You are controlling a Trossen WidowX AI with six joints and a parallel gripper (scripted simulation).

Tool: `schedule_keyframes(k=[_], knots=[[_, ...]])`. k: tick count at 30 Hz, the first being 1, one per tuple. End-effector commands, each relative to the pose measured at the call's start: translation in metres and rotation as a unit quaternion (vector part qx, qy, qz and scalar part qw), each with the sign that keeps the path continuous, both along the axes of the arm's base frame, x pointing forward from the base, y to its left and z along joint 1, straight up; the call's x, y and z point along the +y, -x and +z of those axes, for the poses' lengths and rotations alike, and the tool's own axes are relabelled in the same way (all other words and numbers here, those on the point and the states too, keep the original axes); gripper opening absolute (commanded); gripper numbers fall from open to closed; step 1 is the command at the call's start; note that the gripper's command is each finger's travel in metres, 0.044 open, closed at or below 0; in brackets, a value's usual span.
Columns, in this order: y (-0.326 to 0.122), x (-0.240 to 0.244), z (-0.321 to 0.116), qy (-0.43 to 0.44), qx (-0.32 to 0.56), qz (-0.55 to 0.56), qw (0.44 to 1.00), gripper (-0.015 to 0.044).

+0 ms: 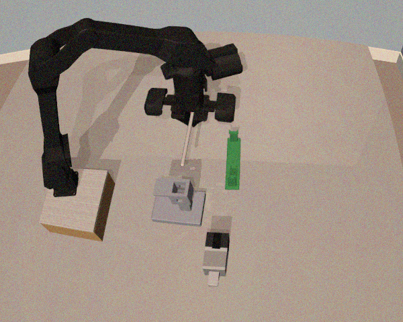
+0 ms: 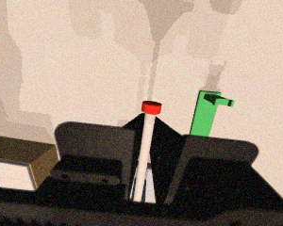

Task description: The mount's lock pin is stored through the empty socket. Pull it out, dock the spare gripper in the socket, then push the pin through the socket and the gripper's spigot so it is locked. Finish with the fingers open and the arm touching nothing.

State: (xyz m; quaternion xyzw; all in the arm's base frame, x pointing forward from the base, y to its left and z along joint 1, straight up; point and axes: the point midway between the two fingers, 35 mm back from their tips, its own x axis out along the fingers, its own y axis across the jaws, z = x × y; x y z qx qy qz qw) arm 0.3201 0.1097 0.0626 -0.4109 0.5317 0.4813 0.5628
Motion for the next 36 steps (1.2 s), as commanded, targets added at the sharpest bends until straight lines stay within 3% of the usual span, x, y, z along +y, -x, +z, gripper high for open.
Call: schedule_keyframes(k=[1, 36], knots=[[-0.011, 0.004, 0.003, -0.001, -0.003, 0.003, 1.0, 0.0], [-0.096, 0.04, 0.013, -0.002, -0.007, 0.028, 1.0, 0.0]])
